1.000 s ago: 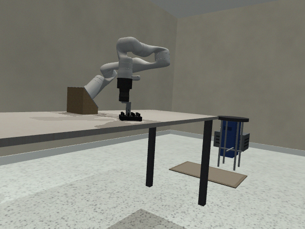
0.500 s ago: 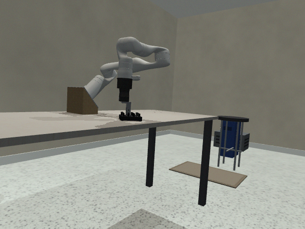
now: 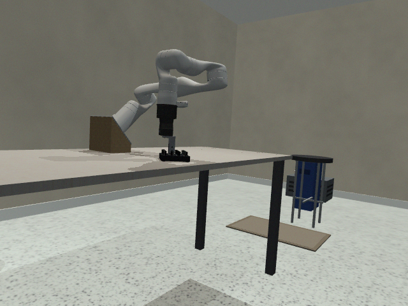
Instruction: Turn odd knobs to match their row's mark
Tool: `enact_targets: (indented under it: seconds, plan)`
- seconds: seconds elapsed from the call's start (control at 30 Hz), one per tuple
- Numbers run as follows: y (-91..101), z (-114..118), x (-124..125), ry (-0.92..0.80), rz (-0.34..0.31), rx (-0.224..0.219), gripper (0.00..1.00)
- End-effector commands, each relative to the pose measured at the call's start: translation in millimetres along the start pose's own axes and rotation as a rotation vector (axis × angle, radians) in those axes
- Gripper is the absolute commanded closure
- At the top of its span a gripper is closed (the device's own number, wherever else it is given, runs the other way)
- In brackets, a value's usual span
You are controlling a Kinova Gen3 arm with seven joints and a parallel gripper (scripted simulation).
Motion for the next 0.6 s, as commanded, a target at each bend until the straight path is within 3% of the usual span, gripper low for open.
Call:
enact_targets:
  seconds: [0.0,0.57]
  plan:
    - [1.0,0.4,-0.1,0.014,0.001,-0.002,0.7]
    - [1.0,0.4,-0.1,0.184,0.0,-0.002,0.7]
Point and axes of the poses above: the point where the finger pads meet when closed, its own y axis back along the fingers, its own z axis across the jaws, x = y × z, the point moved 10 cm from there along y, back along the fingers, and after that the axes turned 5 degrees about y, right-handed, at the moved point
